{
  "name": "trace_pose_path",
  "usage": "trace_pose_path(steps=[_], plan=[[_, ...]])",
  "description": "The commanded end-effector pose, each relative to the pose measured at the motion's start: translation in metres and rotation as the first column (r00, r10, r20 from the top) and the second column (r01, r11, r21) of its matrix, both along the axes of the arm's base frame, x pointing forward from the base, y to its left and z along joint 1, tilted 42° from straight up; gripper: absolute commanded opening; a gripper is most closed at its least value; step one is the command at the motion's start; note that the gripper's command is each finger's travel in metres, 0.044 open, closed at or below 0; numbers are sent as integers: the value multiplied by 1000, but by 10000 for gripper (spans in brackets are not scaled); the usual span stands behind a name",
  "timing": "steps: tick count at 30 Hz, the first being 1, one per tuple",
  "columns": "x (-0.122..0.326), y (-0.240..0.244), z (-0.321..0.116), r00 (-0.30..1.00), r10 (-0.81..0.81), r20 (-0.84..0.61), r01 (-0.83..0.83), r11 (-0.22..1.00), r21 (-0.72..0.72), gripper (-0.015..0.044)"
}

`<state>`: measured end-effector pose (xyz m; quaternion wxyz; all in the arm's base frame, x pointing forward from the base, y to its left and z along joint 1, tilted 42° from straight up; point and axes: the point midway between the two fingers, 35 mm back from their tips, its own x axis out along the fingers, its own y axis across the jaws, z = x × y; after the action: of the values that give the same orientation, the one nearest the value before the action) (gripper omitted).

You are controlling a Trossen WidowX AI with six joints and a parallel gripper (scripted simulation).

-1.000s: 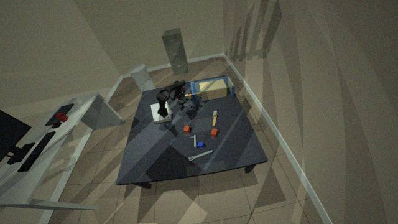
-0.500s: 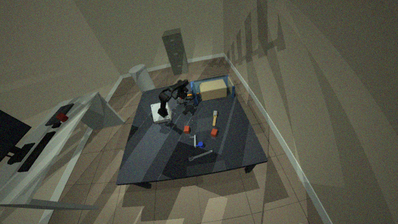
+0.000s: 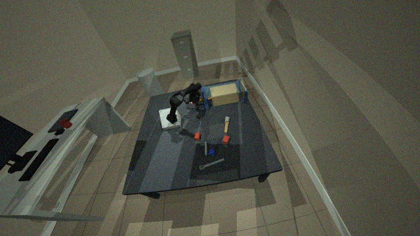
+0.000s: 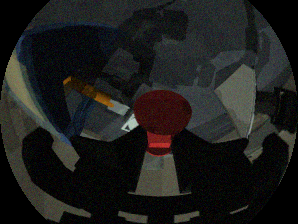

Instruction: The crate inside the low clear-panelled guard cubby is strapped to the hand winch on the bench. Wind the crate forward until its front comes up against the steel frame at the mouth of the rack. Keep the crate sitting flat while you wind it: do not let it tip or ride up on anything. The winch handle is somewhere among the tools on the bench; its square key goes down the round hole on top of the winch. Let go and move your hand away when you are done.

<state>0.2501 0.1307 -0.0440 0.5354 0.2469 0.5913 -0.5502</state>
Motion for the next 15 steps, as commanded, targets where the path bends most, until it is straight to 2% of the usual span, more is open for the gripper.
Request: trace_pose_path(steps=[1, 15], plan=[[21, 2, -8, 999, 3, 38, -3, 1000, 2, 0], [40, 10, -17, 999, 3, 40, -3, 1000, 3, 0]])
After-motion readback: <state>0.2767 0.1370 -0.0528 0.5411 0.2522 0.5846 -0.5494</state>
